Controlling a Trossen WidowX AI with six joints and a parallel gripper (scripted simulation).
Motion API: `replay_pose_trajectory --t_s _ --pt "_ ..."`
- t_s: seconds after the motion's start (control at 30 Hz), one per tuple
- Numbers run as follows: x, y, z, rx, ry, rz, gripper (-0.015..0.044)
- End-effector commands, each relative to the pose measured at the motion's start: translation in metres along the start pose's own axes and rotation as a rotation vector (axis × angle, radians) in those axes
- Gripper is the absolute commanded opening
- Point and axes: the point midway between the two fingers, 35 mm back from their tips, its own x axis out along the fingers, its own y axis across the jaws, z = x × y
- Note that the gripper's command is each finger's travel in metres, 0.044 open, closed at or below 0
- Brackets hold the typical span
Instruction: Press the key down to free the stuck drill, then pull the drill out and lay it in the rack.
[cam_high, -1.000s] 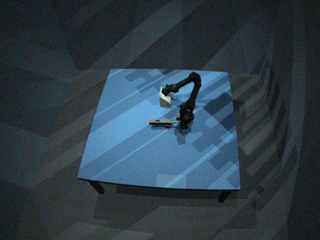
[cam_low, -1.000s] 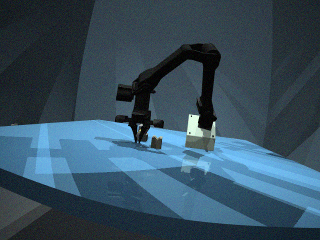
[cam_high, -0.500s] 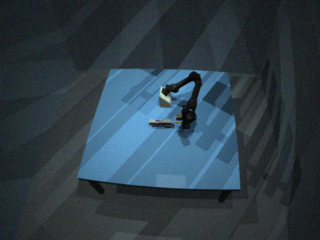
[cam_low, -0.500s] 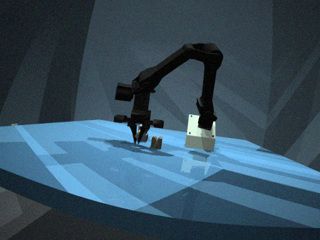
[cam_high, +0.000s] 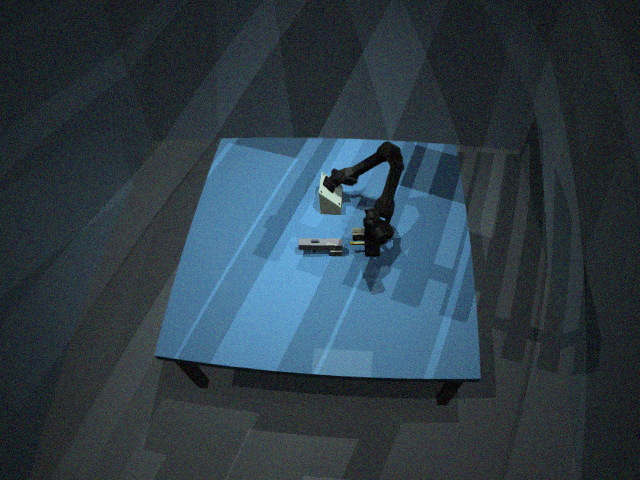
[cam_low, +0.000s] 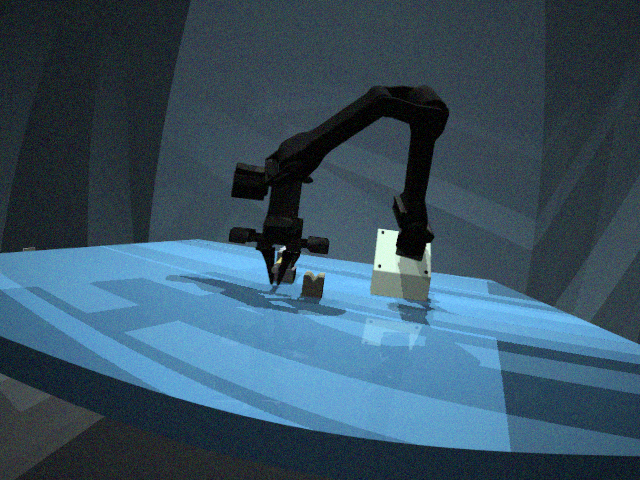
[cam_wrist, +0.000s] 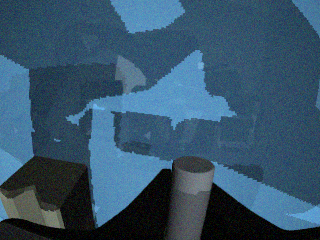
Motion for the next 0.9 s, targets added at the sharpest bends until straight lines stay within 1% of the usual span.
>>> replay_pose_trajectory --t_s 0.0,0.87 --pt "-0.0033 -0.0002 -0.0005 -0.003 0.004 -0.006 0.0000" --pt "-0.0116 0.0030 -0.0012 -0.003 0.004 -0.006 0.0000"
